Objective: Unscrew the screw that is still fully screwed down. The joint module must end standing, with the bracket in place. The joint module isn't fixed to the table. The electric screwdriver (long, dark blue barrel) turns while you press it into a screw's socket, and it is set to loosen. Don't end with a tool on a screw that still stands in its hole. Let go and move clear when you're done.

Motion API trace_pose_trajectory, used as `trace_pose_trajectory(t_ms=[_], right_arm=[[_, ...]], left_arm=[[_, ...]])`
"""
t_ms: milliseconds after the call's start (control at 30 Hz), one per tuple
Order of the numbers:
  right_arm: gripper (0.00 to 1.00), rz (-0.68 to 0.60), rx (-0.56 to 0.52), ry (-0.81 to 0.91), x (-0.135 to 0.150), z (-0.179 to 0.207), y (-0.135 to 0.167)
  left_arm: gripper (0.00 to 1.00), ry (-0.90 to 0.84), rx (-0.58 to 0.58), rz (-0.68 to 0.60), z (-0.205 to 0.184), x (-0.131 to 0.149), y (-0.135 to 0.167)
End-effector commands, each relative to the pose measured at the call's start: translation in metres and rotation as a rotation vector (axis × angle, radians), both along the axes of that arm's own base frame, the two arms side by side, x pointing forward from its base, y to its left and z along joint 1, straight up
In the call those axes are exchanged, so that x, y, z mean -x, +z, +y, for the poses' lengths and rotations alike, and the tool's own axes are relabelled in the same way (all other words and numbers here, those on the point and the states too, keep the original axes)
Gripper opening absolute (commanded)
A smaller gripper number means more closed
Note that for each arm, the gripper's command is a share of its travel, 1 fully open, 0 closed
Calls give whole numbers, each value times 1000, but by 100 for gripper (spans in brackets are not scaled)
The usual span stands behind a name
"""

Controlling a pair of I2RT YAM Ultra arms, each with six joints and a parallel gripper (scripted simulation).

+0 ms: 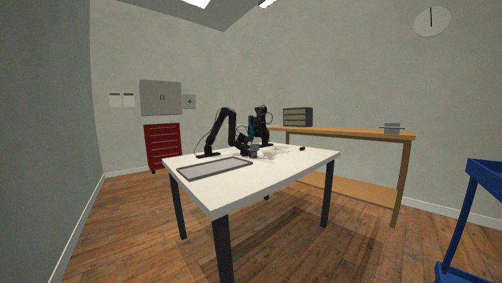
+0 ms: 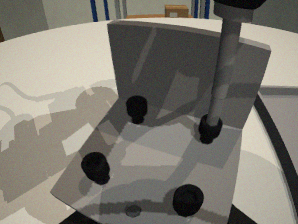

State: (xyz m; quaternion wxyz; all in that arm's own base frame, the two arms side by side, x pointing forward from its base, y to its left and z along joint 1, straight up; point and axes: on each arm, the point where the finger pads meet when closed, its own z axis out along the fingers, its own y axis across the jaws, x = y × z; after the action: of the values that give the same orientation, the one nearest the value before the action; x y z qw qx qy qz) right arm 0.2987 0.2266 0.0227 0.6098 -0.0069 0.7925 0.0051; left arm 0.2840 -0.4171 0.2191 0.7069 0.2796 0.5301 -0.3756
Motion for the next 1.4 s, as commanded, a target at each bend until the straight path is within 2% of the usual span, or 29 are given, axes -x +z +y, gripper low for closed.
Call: trace_pose_trajectory(t_ms=[0, 1367], right_arm=[[59, -12, -19, -2, -2, 2, 5], [59, -12, -19, -2, -2, 2, 5]], left_arm=[[42, -1, 122, -81, 2, 3, 54], [42, -1, 129, -87, 1, 3, 65]])
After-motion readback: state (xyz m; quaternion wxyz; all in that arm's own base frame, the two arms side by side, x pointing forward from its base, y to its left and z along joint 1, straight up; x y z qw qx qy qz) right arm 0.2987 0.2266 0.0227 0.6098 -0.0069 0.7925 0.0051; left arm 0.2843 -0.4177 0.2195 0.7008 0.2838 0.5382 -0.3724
